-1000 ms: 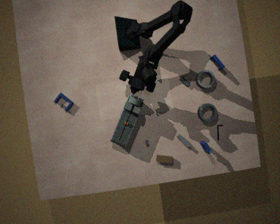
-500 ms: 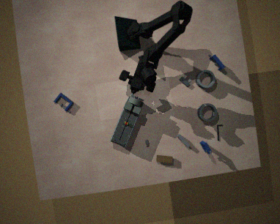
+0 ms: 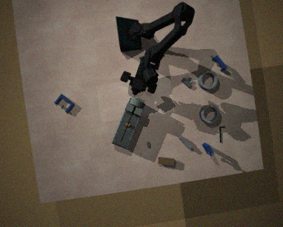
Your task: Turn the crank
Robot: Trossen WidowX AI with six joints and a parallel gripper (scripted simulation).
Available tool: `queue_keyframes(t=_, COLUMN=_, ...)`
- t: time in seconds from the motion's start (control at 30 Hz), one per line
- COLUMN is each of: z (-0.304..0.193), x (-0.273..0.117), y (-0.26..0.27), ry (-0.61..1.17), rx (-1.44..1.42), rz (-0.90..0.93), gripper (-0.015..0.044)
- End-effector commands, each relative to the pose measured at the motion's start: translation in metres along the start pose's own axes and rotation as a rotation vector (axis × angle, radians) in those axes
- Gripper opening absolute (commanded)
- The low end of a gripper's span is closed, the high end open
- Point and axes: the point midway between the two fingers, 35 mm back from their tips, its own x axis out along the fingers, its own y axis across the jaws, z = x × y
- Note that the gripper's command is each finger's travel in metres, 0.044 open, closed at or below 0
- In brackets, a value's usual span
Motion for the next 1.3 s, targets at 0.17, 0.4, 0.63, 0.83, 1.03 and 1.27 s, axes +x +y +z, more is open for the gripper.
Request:
queue_keyframes(t=0.17, z=-0.007, x=0.007, y=0.001, ry=0.009, rx=0.000, rz=-0.003, gripper=0.0000)
queue_keyframes(t=0.4, z=-0.010, x=0.010, y=0.003, ry=0.009, rx=0.000, rz=-0.002, gripper=0.0000)
queue_keyframes(t=0.63, z=-0.012, x=0.012, y=0.005, ry=0.010, rx=0.000, rz=-0.002, gripper=0.0000)
queue_keyframes(t=0.83, z=-0.014, x=0.014, y=0.008, ry=0.010, rx=0.001, rz=-0.002, gripper=0.0000)
queue_keyframes(t=1.03, z=-0.016, x=0.016, y=0.010, ry=0.010, rx=0.001, rz=-0.002, gripper=0.0000)
queue_keyframes(t=1.27, z=-0.018, x=0.018, y=0.013, ry=0.010, rx=0.001, rz=-0.001, gripper=0.0000)
